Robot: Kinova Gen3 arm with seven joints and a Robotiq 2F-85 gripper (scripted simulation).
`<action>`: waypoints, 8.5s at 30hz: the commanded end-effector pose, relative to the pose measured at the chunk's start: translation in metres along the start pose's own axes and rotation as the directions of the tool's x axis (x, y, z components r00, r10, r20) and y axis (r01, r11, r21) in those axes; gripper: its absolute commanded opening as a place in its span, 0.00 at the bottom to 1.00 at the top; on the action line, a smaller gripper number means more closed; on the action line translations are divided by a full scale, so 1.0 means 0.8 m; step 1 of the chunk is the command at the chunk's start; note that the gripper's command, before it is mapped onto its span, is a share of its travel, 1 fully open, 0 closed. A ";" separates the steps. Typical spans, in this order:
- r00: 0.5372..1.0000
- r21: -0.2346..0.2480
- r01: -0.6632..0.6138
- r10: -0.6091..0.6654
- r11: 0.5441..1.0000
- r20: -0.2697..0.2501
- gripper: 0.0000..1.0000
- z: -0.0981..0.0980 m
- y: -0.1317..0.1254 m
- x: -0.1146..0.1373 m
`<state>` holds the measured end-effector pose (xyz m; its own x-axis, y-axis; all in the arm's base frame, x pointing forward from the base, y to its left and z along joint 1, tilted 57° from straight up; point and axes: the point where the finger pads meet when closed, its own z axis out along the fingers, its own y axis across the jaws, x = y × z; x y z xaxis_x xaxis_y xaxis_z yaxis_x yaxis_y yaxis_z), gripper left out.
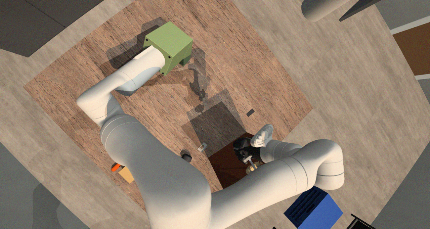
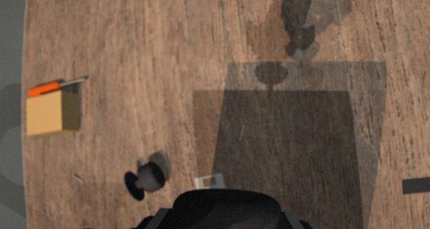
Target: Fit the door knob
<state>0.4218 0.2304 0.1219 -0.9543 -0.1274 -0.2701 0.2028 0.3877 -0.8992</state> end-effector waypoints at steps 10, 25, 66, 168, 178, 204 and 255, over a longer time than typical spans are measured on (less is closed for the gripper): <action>1.000 0.008 0.006 -0.006 1.000 0.006 0.63 0.000 -0.003 -0.005; 1.000 0.008 0.006 -0.006 1.000 0.006 0.63 0.000 -0.003 -0.006; 1.000 0.008 0.006 -0.006 1.000 0.006 0.63 -0.001 -0.004 -0.014; 1.000 0.008 0.005 -0.005 1.000 0.007 0.63 -0.003 -0.004 -0.039; 1.000 0.009 0.005 -0.006 1.000 0.006 0.63 -0.002 -0.004 -0.039; 1.000 0.009 0.005 -0.006 1.000 0.006 0.63 -0.003 -0.005 -0.045; 1.000 0.010 0.005 -0.005 1.000 0.006 0.63 -0.004 -0.005 -0.057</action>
<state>0.4620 0.2386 0.1355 -0.9542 -0.1278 -0.2703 0.2027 0.3880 -0.8991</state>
